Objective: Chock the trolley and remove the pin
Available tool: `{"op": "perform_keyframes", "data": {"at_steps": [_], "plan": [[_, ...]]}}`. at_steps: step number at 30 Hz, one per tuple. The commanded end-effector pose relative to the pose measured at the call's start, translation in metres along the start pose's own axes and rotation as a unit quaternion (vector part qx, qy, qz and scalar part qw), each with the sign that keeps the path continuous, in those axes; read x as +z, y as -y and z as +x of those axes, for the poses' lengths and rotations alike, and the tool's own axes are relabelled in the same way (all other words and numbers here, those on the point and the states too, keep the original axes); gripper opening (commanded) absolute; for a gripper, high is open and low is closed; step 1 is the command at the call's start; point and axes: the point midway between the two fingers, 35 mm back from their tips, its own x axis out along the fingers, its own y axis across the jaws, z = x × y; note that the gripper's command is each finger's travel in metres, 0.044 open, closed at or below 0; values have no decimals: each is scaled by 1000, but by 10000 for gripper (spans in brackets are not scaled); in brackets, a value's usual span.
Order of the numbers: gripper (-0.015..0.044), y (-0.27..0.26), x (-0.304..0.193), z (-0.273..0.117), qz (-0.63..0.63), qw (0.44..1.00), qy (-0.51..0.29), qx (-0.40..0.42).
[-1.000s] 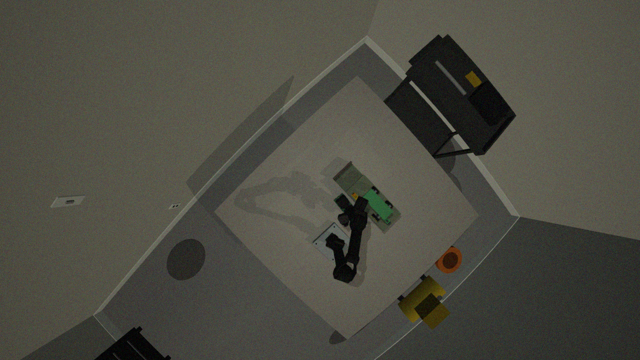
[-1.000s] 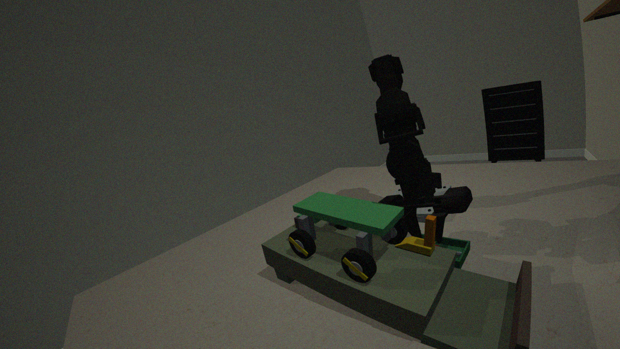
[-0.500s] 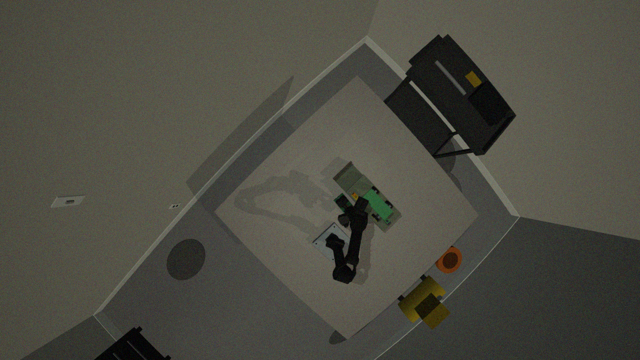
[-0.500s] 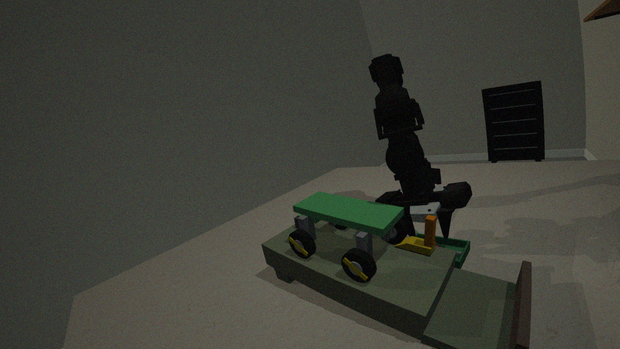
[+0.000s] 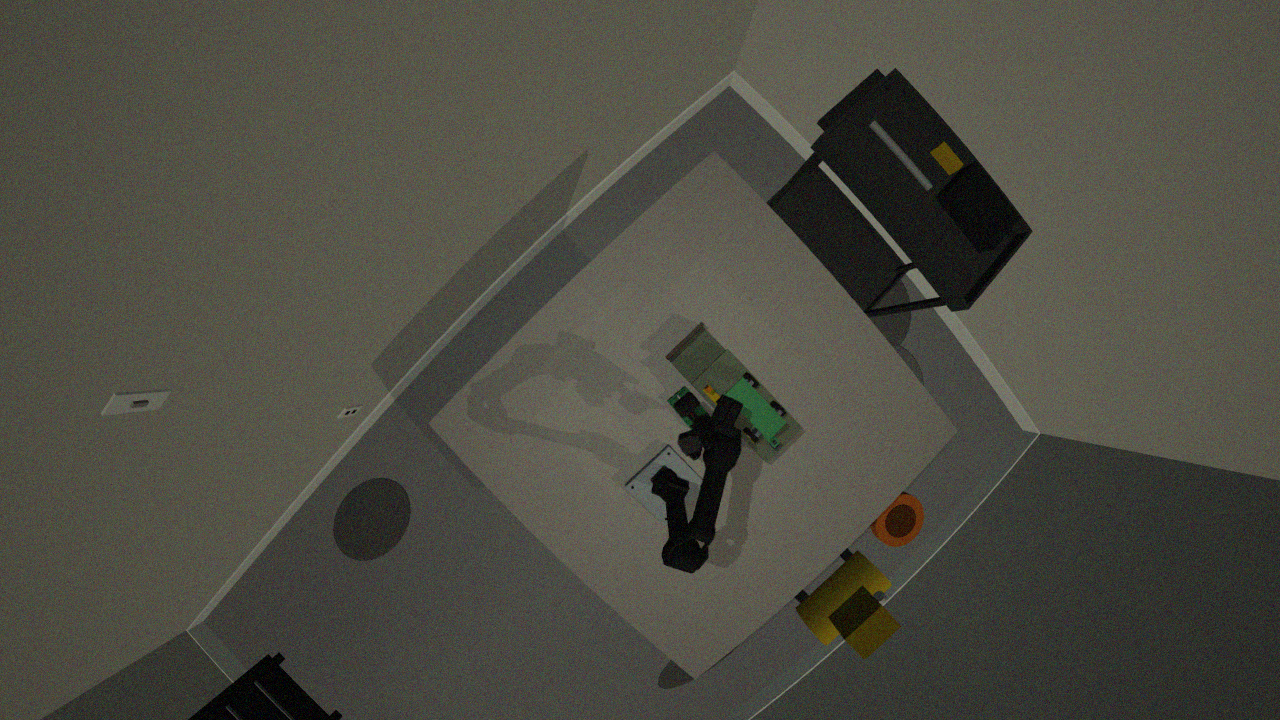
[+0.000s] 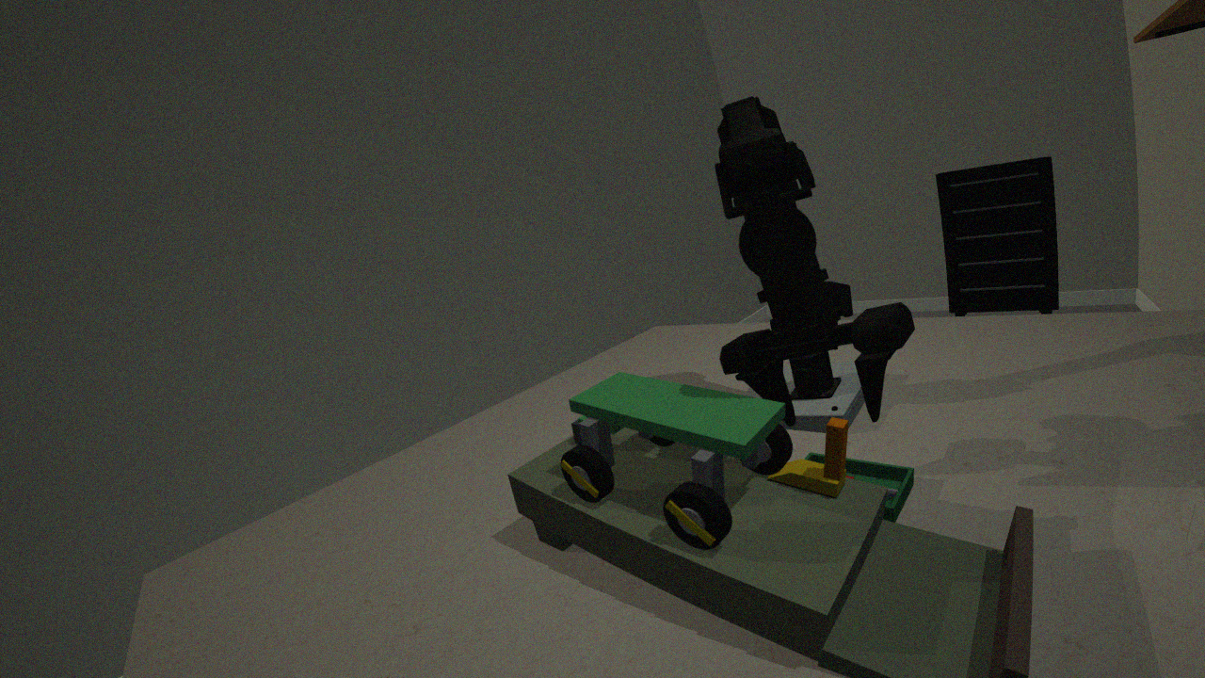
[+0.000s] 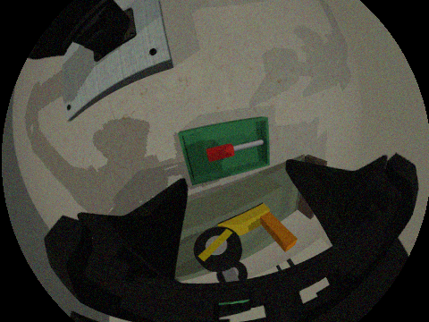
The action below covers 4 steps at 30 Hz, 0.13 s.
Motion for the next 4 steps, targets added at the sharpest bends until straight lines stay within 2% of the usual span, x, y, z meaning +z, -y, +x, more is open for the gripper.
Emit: {"op": "perform_keyframes", "data": {"at_steps": [1,4], "plan": [[440,3,0,-14,1,1000,-1,-2],[440,5,-1,-24,1,1000,-1,-2]]}}
